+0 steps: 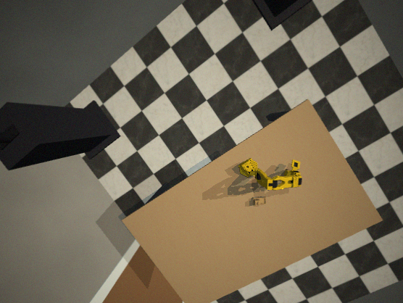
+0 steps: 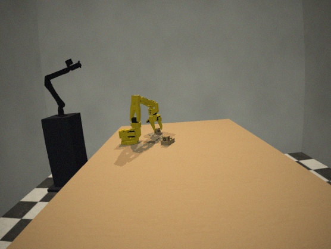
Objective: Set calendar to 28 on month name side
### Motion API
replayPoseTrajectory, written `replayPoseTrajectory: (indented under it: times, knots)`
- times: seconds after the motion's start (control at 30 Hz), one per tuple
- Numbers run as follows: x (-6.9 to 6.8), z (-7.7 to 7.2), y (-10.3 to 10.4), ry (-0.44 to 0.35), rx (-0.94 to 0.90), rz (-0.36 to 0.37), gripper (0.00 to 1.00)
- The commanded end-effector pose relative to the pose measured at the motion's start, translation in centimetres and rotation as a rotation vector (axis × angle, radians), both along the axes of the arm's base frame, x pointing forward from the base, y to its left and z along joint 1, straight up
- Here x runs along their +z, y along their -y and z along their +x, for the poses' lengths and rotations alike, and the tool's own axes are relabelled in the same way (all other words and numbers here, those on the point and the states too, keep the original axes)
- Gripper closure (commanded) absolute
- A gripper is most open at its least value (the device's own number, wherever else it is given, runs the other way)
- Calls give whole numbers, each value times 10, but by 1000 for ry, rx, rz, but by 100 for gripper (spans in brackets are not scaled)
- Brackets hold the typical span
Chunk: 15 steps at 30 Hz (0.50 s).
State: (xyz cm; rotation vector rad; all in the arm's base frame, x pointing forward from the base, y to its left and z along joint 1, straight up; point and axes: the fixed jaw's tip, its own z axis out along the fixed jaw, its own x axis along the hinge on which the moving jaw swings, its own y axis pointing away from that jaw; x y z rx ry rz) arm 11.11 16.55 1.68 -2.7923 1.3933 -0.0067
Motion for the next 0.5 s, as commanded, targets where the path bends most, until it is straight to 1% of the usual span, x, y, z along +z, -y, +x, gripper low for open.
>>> replayPoseTrajectory:
  times: [0.0, 0.17, 0.47]
  knots:
    - [2, 0, -3, 12, -2, 20, 67]
    - [2, 0, -3, 12, -2, 20, 65]
    - [2, 0, -3, 12, -2, 20, 64]
